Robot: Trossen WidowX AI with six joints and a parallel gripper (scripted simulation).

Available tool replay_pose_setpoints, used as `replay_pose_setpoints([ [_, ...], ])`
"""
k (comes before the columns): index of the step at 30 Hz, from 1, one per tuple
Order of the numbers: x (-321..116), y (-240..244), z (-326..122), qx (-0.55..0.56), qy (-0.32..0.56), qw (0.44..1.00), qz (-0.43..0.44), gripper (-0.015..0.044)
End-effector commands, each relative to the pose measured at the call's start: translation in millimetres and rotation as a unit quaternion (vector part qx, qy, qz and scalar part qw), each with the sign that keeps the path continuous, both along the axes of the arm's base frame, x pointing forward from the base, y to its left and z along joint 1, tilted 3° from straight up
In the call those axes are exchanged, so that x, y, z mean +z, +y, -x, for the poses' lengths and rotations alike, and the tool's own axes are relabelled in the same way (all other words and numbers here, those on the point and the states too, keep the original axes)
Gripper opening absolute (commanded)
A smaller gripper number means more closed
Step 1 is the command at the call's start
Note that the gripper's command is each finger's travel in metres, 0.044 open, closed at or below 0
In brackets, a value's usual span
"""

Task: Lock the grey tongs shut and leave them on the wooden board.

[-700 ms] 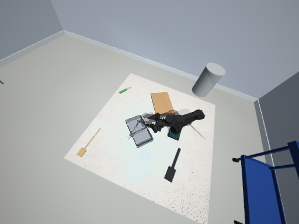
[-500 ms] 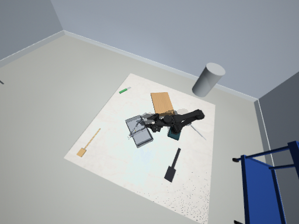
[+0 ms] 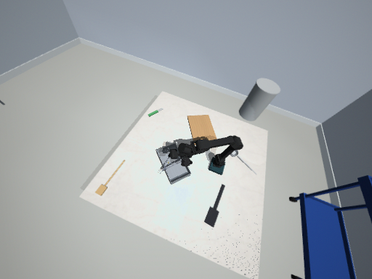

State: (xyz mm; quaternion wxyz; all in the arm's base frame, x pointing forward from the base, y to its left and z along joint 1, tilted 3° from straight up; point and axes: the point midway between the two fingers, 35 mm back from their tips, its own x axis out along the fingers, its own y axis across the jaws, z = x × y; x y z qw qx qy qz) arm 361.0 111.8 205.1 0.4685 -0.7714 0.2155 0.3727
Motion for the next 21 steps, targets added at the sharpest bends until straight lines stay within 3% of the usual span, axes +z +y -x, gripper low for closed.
replay_pose_setpoints([
  [1,-41.3,-3.9,-18.5,-0.240,0.180,0.946,-0.125,0.0440],
  [7,-75.1,-10.5,-21.6,-0.468,0.299,0.814,-0.169,0.0440],
  [21,-76.1,-10.8,-21.5,-0.475,0.302,0.809,-0.169,0.0440],
])
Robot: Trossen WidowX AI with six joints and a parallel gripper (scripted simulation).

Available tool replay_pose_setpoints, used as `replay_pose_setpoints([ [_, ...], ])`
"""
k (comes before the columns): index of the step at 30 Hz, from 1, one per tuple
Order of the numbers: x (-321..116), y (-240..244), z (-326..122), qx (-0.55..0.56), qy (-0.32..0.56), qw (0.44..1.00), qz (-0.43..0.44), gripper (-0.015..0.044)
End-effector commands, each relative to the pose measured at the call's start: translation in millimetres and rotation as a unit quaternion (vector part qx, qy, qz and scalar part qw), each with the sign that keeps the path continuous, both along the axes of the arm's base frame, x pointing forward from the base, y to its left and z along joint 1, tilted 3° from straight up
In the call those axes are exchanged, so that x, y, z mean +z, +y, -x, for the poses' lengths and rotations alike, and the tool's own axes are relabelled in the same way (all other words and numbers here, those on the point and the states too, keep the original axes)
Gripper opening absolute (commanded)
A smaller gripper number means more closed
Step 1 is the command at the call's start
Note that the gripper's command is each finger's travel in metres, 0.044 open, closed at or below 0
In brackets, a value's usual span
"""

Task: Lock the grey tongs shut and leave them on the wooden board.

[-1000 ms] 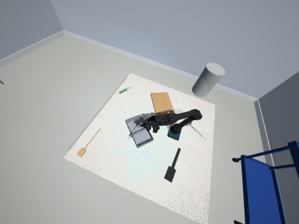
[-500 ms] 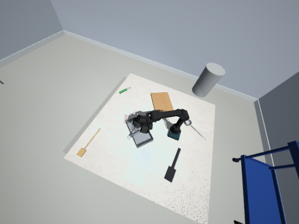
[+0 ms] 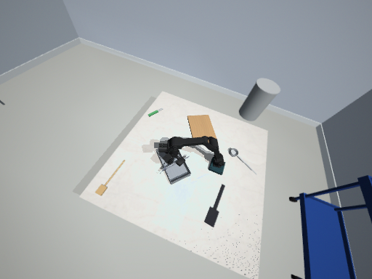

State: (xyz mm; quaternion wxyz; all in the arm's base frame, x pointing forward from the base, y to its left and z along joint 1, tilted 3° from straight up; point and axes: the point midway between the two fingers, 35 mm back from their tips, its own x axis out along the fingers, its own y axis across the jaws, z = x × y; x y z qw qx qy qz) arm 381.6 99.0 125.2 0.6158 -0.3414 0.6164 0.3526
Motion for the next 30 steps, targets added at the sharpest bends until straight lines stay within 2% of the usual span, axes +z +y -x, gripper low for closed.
replay_pose_setpoints([
  [1,3.8,2.0,-1.0,-0.013,0.001,1.000,-0.005,0.0440],
  [12,0.3,-2.9,0.6,-0.012,0.002,1.000,-0.005,0.0440],
  [30,-28.7,-1.8,-2.1,-0.012,0.002,1.000,-0.005,0.0440],
])
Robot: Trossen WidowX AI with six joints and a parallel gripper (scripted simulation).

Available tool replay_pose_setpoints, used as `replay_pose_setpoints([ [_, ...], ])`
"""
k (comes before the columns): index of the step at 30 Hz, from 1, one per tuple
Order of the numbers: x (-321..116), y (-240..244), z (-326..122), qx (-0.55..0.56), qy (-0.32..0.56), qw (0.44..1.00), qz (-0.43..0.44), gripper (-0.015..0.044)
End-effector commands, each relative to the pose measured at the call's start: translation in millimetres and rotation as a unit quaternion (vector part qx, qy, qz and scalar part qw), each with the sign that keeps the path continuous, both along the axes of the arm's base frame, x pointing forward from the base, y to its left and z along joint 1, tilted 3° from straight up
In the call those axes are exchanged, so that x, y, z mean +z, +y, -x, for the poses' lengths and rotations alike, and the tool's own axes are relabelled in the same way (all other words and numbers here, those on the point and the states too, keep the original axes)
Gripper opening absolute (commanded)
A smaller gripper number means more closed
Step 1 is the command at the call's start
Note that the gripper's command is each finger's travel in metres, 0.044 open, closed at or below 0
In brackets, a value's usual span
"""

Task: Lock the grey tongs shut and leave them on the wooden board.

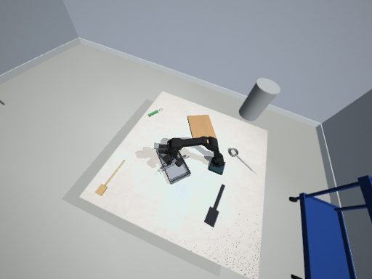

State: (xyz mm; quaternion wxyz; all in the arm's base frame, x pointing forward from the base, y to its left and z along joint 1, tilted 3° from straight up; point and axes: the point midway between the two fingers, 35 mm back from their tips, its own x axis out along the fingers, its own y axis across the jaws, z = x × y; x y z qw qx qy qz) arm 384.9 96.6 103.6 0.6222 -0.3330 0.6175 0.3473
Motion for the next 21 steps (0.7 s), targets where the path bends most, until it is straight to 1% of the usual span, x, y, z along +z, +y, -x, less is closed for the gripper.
replay_pose_setpoints([
  [1,-8.7,0.6,1.2,-0.001,0.004,1.000,-0.001,0.0440],
  [21,-41.2,1.1,1.6,-0.001,0.004,1.000,-0.001,0.0440],
])
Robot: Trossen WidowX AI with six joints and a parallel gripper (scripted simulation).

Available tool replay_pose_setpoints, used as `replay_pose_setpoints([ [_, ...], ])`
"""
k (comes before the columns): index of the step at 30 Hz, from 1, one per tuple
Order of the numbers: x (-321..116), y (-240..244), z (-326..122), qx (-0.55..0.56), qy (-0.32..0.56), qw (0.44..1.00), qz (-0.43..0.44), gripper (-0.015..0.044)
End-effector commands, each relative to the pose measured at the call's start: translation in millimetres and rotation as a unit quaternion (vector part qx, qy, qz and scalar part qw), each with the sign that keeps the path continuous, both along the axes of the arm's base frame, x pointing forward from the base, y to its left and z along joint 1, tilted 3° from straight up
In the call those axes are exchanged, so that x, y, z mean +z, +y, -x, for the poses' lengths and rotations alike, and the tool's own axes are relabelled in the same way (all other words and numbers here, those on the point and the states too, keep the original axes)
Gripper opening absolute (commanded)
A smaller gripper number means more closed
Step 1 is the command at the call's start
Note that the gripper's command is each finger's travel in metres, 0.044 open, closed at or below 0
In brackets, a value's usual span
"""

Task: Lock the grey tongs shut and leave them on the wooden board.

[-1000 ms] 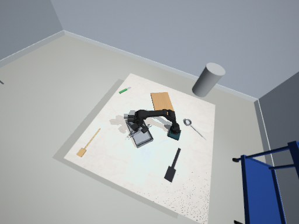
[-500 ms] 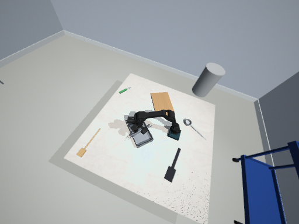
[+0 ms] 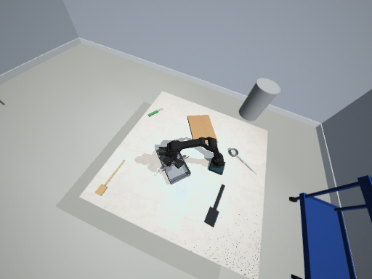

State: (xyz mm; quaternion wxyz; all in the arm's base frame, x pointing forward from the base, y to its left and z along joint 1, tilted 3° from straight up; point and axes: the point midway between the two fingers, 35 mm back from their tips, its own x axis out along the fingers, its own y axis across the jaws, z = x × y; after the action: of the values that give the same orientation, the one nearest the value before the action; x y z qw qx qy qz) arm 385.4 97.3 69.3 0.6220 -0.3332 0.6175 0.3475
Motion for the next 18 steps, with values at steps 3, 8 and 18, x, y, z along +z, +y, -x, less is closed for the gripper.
replay_pose_setpoints([
  [3,-11.8,0.4,2.4,-0.001,0.004,1.000,-0.001,0.0440],
  [8,-19.8,0.3,3.2,-0.001,0.004,1.000,-0.001,0.0440],
  [18,-35.7,0.1,5.5,-0.001,0.004,1.000,-0.001,0.0440],
])
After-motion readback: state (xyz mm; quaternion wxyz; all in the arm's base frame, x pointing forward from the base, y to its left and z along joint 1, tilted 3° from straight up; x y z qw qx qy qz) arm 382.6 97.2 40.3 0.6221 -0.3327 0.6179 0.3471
